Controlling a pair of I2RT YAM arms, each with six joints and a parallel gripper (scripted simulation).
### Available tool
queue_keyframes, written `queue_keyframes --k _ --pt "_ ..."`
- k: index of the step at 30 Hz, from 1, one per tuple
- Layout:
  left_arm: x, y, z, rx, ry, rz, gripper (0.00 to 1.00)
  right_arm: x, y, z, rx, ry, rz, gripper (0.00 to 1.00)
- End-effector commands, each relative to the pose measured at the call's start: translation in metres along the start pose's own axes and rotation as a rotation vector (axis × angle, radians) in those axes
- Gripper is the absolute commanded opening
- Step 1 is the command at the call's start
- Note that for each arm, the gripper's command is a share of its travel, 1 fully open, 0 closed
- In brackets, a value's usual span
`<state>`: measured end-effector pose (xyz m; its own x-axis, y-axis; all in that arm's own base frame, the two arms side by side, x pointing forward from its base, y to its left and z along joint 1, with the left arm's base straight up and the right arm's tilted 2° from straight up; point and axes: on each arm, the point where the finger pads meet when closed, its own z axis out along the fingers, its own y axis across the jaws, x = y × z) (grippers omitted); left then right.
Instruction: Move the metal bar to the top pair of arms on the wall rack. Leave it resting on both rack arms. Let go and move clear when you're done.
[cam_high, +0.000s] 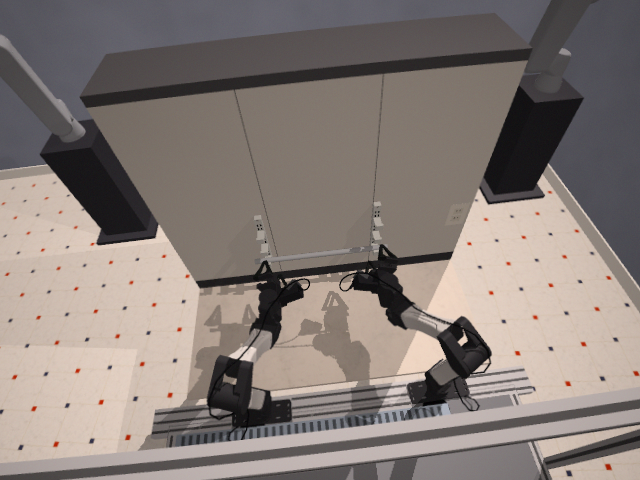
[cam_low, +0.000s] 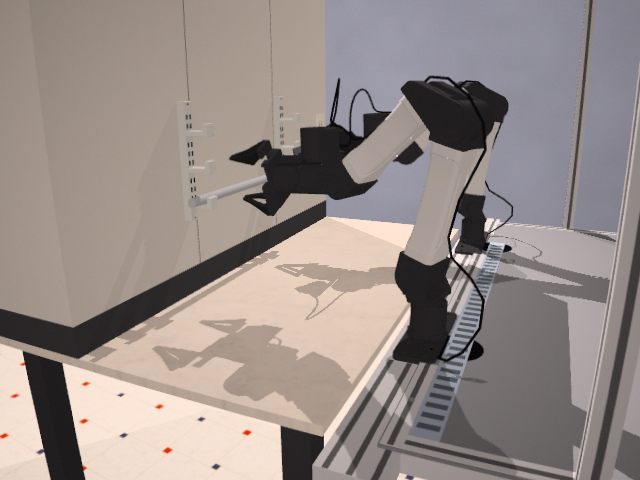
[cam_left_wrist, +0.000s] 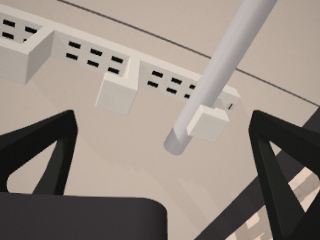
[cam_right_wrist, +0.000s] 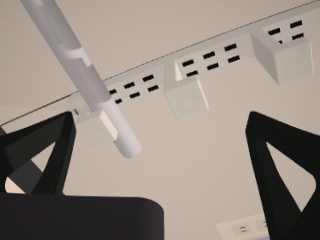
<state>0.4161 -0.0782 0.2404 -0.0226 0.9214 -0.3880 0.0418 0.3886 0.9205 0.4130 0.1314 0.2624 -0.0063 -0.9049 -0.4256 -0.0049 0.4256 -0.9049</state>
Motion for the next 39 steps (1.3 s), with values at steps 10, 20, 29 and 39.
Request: queue_keyframes --k 10,20,29,39 --pt "-0.006 -0.016 0.005 -0.041 -0.008 0.163 1.0 -0.003 0.028 0.002 0.014 0.015 -0.172 1.0" --pt "-0.008 -0.031 0.009 -0.042 -0.006 0.263 1.0 -0.008 0.045 0.005 0.016 0.016 -0.27 1.0" --pt "-0.01 -0.047 0.013 -0.044 -0.004 0.373 1.0 -0.014 0.063 0.008 0.017 0.017 -0.378 1.0" --pt "-0.01 -0.051 0.014 -0.044 -0.003 0.398 1.0 -0.015 0.067 0.009 0.017 0.017 -0.402 1.0"
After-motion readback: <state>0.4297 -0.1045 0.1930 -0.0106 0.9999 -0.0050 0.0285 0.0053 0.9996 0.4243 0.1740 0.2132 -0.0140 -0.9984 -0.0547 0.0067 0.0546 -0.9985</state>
